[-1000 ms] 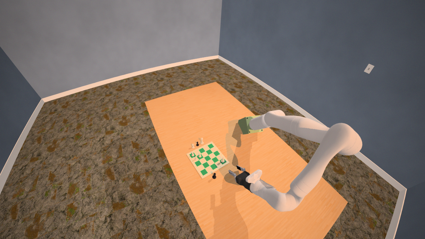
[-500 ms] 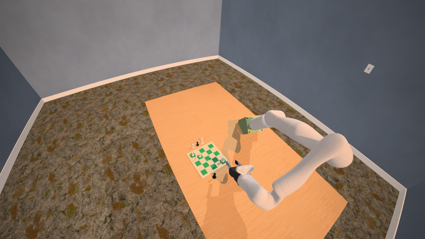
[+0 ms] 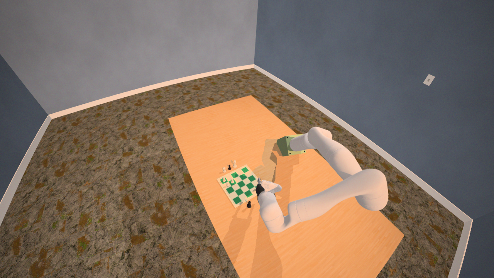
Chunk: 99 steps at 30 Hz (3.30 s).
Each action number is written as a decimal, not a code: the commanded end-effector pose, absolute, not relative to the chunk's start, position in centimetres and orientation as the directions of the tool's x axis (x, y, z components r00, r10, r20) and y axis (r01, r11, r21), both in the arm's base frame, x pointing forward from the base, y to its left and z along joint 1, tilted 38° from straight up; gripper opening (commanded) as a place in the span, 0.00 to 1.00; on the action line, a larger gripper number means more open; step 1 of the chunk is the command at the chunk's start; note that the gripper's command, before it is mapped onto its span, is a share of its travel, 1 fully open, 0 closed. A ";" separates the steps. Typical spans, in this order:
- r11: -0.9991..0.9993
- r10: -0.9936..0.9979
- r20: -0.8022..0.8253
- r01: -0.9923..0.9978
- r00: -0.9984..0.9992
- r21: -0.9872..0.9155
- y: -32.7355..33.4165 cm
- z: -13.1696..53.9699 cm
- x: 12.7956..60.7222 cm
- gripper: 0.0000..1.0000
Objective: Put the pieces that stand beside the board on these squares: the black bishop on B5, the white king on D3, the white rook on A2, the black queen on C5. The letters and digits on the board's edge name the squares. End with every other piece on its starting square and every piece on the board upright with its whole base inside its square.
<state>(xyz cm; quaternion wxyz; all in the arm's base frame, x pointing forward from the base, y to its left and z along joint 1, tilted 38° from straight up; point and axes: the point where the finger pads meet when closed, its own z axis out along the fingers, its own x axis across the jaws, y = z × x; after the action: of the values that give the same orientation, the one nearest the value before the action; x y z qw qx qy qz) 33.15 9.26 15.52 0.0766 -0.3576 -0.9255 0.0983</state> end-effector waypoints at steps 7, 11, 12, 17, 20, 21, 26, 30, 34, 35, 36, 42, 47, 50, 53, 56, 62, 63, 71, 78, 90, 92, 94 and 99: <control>0.702 0.700 0.071 0.666 -0.711 -0.252 8.1 15.1 33.4 1.00; 0.668 0.737 0.091 0.700 -0.670 -0.250 7.7 14.6 33.5 1.00; 0.668 0.737 0.091 0.700 -0.670 -0.250 7.7 14.6 33.5 1.00; 0.668 0.737 0.091 0.700 -0.670 -0.250 7.7 14.6 33.5 1.00; 0.632 0.771 0.112 0.734 -0.627 -0.249 7.2 14.2 33.6 1.00; 0.632 0.771 0.112 0.734 -0.627 -0.249 7.2 14.2 33.6 1.00; 0.632 0.771 0.112 0.734 -0.627 -0.249 7.2 14.2 33.6 1.00; 0.594 0.803 0.133 0.766 -0.580 -0.247 6.8 13.7 33.7 1.00; 0.594 0.803 0.133 0.766 -0.580 -0.247 6.8 13.7 33.7 1.00; 0.594 0.803 0.133 0.766 -0.580 -0.247 6.8 13.7 33.7 1.00; 0.594 0.803 0.133 0.766 -0.580 -0.247 6.8 13.7 33.7 1.00; 0.553 0.833 0.154 0.796 -0.532 -0.246 6.3 13.3 33.9 1.00; 0.553 0.833 0.154 0.796 -0.532 -0.246 6.3 13.3 33.9 1.00; 0.511 0.859 0.174 0.824 -0.481 -0.245 5.8 12.8 34.1 1.00; 0.511 0.859 0.174 0.824 -0.481 -0.245 5.8 12.8 34.1 1.00; 0.511 0.859 0.174 0.824 -0.481 -0.245 5.8 12.8 34.1 1.00; 0.467 0.882 0.195 0.850 -0.429 -0.244 5.4 12.4 34.3 1.00; 0.467 0.882 0.195 0.850 -0.429 -0.244 5.4 12.4 34.3 1.00; 0.421 0.902 0.216 0.874 -0.375 -0.243 4.9 11.9 34.6 1.00; 0.421 0.902 0.216 0.874 -0.375 -0.243 4.9 11.9 34.6 1.00; 0.327 0.930 0.256 0.914 -0.265 -0.241 3.8 11.1 35.2 1.00; 0.327 0.930 0.256 0.914 -0.265 -0.241 3.8 11.1 35.2 1.00; 0.327 0.930 0.256 0.914 -0.265 -0.241 3.8 11.1 35.2 1.00; 0.327 0.930 0.256 0.914 -0.265 -0.241 3.8 11.1 35.2 1.00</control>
<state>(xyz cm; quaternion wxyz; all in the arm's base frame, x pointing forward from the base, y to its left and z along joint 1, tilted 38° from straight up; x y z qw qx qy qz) 35.22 3.96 11.09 0.1776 -0.5785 -0.7958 0.0223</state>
